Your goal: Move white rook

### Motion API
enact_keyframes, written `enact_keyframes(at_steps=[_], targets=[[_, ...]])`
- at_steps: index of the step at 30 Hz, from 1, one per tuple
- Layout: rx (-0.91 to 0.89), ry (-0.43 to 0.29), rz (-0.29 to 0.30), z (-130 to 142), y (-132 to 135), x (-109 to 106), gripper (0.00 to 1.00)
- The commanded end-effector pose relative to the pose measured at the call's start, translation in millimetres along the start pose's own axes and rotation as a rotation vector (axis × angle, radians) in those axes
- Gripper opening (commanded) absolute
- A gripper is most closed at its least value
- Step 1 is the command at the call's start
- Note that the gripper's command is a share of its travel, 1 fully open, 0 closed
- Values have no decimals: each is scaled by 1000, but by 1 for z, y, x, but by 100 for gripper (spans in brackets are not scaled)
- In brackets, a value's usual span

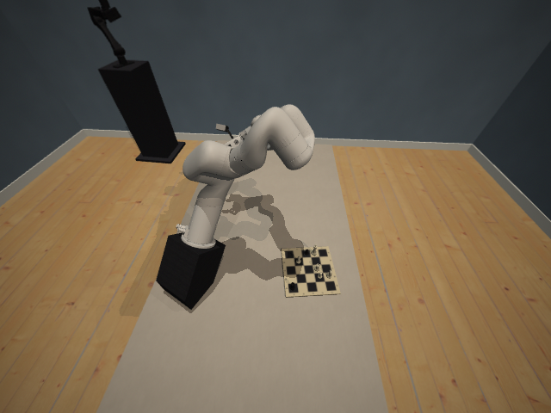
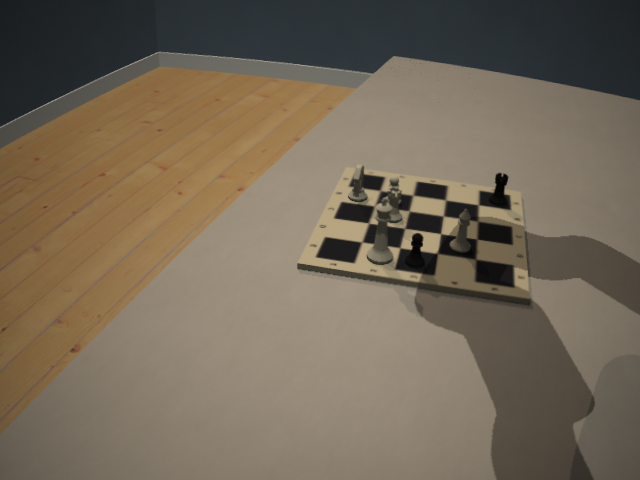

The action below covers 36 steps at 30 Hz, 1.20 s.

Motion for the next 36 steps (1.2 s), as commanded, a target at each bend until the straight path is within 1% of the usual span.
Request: enact_keyframes(at_steps=[1, 18, 22, 25, 28, 29, 30, 31, 32, 34, 35, 36], targets=[[-1, -1, 2, -1, 0, -1, 100], [-2, -1, 1, -1, 0, -1, 100], [-36, -11, -9, 4, 1, -3, 100], [-122, -36, -37, 16, 3, -9, 100], [-265, -79, -94, 41, 6, -19, 100], [-265, -79, -94, 41, 6, -19, 100], [-323, -97, -121, 52, 8, -23, 100], [-323, -97, -121, 52, 8, -23, 100], [-383, -115, -153, 66, 9, -27, 100], [-383, -115, -153, 66, 9, -27, 100], [-446, -134, -190, 81, 10, -31, 100], [-446, -134, -190, 81, 10, -31, 100]])
Point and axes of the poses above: the point where the finger pads meet when closed, its own x axis out along the fingers, its own y axis across the jaws, z = x × y, the point moved 10 cm from there along -x, back along the fingers, and after that the axes turned 15 degrees about -x, right-handed, at the moved point
